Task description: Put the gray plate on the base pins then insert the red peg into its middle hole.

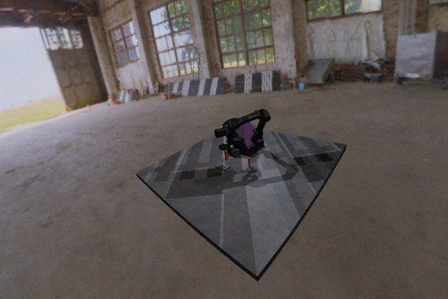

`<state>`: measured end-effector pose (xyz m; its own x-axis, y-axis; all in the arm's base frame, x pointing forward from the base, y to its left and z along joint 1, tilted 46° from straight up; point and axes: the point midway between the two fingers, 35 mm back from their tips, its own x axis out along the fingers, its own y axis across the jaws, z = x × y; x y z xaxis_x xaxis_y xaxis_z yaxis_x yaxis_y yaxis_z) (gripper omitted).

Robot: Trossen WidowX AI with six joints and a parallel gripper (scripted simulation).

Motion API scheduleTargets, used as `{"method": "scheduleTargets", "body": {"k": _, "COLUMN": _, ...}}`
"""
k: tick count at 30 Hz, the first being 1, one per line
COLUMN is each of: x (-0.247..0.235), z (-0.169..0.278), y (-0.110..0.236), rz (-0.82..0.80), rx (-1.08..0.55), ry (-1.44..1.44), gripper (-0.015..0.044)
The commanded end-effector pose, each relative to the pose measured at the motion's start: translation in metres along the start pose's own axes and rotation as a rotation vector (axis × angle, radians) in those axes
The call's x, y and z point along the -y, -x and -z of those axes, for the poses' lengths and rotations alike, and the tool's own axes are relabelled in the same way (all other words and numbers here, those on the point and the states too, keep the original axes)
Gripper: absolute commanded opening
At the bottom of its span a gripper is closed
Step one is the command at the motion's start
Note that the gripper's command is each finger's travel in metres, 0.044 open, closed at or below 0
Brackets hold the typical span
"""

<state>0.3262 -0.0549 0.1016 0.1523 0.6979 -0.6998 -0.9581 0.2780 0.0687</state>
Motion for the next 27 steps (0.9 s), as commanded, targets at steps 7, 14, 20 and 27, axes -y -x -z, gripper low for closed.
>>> {"method": "scheduleTargets", "body": {"k": 7, "x": 0.007, "z": 0.016, "y": -0.007, "rz": -0.003, "rx": -0.006, "ry": 0.024, "gripper": 0.0000}}
{"method": "scheduleTargets", "body": {"k": 14, "x": 0.015, "z": 0.035, "y": -0.018, "rz": -0.002, "rx": -0.006, "ry": 0.042, "gripper": 0.0000}}
{"method": "scheduleTargets", "body": {"k": 20, "x": 0.020, "z": 0.051, "y": -0.028, "rz": -0.002, "rx": -0.007, "ry": 0.058, "gripper": 0.0000}}
{"method": "scheduleTargets", "body": {"k": 27, "x": 0.025, "z": 0.069, "y": -0.040, "rz": -0.002, "rx": -0.007, "ry": 0.076, "gripper": 0.0000}}
